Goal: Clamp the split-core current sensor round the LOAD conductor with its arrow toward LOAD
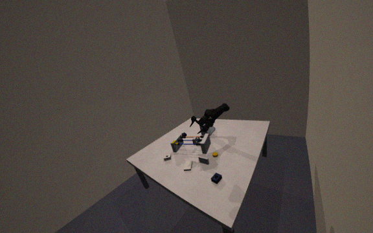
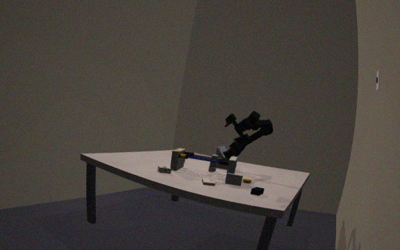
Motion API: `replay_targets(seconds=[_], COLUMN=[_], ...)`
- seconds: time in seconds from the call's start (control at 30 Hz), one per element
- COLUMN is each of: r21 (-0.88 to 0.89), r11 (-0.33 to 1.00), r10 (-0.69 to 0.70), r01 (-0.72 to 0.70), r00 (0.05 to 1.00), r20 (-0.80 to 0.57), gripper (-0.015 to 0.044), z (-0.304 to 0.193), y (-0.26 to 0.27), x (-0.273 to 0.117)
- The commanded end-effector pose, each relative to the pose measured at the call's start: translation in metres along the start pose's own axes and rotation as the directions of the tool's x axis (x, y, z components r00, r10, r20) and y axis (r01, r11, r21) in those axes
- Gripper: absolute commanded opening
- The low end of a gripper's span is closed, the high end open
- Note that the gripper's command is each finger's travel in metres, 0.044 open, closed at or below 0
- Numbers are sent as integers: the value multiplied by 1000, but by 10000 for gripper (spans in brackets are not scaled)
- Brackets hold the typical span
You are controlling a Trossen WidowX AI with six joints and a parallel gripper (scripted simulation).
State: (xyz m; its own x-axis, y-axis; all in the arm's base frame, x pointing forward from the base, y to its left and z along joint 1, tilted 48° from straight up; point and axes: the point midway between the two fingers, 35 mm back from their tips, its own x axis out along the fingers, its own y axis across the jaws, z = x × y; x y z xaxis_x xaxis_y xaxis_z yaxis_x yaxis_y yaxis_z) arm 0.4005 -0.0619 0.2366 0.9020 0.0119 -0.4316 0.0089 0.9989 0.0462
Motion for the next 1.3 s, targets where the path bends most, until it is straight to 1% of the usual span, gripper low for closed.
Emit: replay_targets(seconds=[0.0,0.17,0.33,0.47,0.63,0.7,1.27], r21=[103,249,417,561,725,745,745], r11=[994,968,909,828,688,666,666], r10=[45,136,259,374,519,538,538], r01=[-22,-33,-24,0,31,36,36], r00=[972,901,815,745,677,670,670], r20=[-230,-411,-519,-552,-522,-512,-512], gripper=[440,440,440,440,440,440,440], z=[-42,-86,-132,-171,-214,-220,-220], y=[-37,-75,-111,-138,-162,-165,-165], x=[41,71,91,100,107,107,107])
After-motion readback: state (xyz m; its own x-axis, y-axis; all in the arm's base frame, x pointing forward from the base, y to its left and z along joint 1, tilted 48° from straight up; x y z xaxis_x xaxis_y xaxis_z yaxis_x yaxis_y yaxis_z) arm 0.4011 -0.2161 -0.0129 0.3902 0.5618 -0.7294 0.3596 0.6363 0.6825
